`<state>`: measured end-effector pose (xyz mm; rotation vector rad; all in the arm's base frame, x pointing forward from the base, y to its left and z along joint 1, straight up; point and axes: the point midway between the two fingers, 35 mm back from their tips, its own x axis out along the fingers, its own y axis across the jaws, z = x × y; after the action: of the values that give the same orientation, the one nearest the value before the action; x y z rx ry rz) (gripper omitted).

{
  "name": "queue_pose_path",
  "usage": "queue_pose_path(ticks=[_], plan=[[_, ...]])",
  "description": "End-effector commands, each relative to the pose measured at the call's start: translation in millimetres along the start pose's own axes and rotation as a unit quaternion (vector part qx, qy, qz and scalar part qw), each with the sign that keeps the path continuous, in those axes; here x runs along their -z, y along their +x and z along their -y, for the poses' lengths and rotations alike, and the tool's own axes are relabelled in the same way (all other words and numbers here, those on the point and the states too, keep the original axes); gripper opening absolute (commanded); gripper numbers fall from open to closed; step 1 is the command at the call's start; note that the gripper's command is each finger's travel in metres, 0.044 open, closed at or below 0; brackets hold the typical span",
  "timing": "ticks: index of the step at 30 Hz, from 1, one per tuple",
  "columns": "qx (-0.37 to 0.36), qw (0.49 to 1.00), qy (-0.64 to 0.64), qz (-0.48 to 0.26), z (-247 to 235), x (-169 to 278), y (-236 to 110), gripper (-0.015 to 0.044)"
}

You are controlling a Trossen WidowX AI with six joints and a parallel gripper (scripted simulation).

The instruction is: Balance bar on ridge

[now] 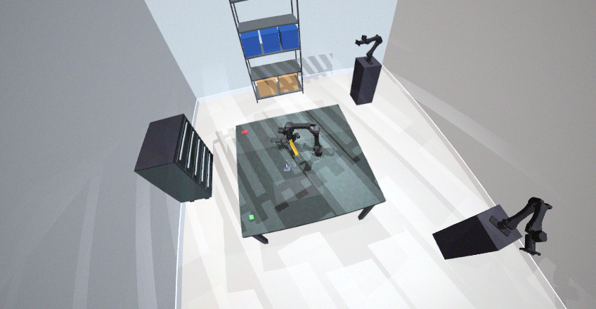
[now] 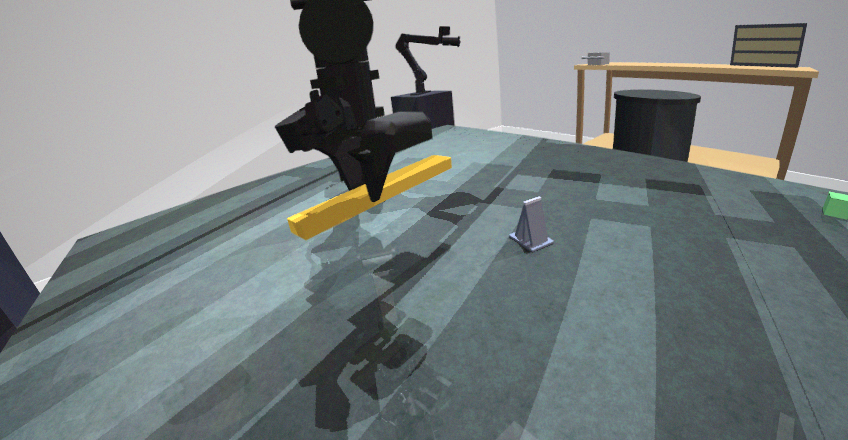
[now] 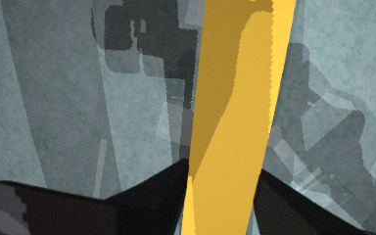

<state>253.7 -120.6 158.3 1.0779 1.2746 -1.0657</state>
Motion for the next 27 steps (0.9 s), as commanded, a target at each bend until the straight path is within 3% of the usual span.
queue_pose_path(ticks=[1, 27], plan=[[-0.002, 1.0, -0.012, 0.004, -4, 2, -6, 0.0], [-0.005, 0.966, -0.257, 0.002, -74, 57, -10, 0.0]])
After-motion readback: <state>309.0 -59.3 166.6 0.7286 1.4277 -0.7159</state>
